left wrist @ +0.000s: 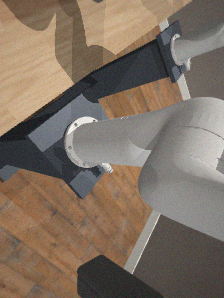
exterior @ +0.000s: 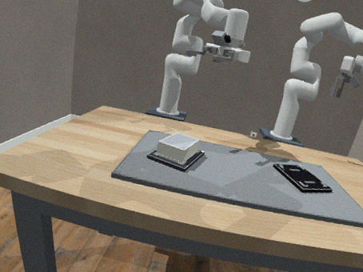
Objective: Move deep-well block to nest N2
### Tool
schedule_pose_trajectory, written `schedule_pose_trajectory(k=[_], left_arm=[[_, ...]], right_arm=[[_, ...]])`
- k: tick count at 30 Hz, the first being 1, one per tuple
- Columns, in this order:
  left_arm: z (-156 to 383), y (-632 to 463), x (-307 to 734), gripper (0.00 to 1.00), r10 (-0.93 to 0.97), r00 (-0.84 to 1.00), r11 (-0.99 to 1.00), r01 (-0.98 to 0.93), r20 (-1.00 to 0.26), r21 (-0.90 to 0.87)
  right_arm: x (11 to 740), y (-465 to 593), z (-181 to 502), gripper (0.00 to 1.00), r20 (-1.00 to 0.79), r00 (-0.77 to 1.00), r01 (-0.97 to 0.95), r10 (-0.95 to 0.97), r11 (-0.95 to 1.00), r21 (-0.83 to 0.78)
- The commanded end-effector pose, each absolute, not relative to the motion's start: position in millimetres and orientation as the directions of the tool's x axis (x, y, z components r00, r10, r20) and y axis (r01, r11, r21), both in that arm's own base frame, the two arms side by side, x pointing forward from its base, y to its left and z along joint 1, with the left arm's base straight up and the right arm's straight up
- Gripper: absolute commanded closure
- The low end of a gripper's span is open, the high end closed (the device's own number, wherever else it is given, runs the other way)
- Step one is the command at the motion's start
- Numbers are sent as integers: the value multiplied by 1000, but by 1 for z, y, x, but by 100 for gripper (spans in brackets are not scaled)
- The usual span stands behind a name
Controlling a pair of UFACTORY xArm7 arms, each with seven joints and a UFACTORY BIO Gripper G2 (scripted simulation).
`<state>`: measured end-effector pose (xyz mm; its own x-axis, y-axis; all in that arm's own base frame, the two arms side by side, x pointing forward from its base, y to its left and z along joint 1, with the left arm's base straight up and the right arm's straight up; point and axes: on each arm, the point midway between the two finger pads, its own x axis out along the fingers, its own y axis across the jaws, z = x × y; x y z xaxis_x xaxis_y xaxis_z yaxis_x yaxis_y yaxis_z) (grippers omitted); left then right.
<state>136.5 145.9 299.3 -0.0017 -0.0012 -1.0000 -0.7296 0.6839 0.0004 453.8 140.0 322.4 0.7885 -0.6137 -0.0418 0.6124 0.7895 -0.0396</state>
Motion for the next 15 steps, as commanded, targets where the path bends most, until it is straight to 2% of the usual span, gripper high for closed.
schedule_pose_trajectory(k=[1,5,12,15], left_arm=[[300,146,137,0,0,0,684,-729,-1000,0],[300,146,137,0,0,0,684,-729,-1000,0],[300,146,137,0,0,0,684,-729,-1000,0],[300,146,137,0,0,0,684,-729,-1000,0]], right_arm=[[464,157,322,63,-37,820,570,-571,821,-32],[470,176,320,63,-29,883,468,-468,884,-24],[476,195,318,63,-29,883,468,-468,884,-24],[479,209,317,63,-23,926,378,-378,926,-18]])
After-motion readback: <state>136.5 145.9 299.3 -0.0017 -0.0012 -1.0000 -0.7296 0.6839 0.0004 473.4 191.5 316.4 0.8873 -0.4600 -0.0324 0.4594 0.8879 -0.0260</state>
